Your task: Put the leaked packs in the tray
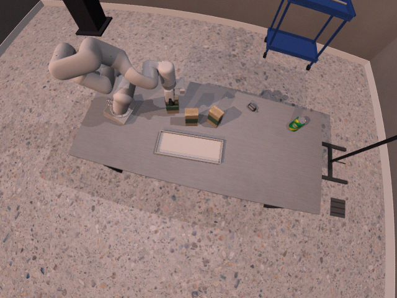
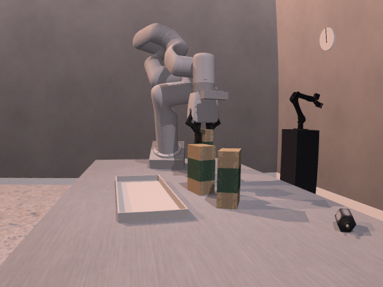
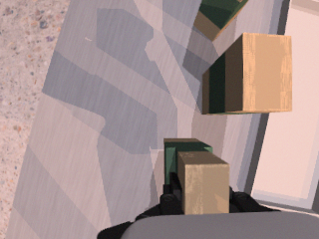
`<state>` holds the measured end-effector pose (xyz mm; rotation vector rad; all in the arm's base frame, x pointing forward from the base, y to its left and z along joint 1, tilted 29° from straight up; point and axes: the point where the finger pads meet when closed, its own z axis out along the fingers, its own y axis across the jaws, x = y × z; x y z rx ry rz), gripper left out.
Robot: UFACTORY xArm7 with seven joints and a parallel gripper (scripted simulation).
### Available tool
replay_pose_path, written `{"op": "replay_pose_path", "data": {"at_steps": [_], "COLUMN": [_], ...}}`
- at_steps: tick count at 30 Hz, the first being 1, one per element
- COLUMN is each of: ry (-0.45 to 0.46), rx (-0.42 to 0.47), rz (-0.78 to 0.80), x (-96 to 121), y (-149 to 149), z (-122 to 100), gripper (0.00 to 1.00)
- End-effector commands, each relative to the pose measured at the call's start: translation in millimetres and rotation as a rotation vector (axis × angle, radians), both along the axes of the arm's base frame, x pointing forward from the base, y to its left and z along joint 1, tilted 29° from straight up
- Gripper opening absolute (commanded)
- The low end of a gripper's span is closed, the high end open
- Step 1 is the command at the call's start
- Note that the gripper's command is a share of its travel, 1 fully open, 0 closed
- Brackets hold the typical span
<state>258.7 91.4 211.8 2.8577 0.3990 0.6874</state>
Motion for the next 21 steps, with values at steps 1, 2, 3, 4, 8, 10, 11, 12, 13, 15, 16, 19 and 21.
{"op": "replay_pose_path", "data": {"at_steps": [1, 2, 3, 4, 8, 10, 11, 12, 13, 15, 16, 19, 21], "ry": [-0.003, -0.003, -0.003, -0.003, -0.003, -0.003, -0.003, -0.003, -0.003, -0.003, -0.003, -0.003, -0.003], "rx": [0.001, 0.001, 0.001, 0.001, 0.001, 0.001, 0.001, 0.001, 0.001, 0.001, 0.001, 0.001, 0.001], "rz": [0.001, 0.001, 0.001, 0.001, 0.001, 0.001, 0.001, 0.001, 0.001, 0.001, 0.001, 0.001, 0.001], "x": [-6.0, -6.2, -6.3, -6.3, -6.3, -6.3, -6.3, -6.3, -6.3, -6.3, -6.3, -6.3, -6.2], "y": [1.4, 1.4, 1.4, 1.4, 1.4, 1.4, 1.4, 1.4, 1.4, 1.4, 1.4, 0.6, -1.0], "z": [11.1, 11.5, 11.7, 11.7, 11.7, 11.7, 11.7, 11.7, 11.7, 11.7, 11.7, 11.8, 12.0], "gripper": [0.27, 0.27, 0.27, 0.27, 0.27, 0.27, 0.27, 0.27, 0.27, 0.27, 0.27, 0.27, 0.27]}}
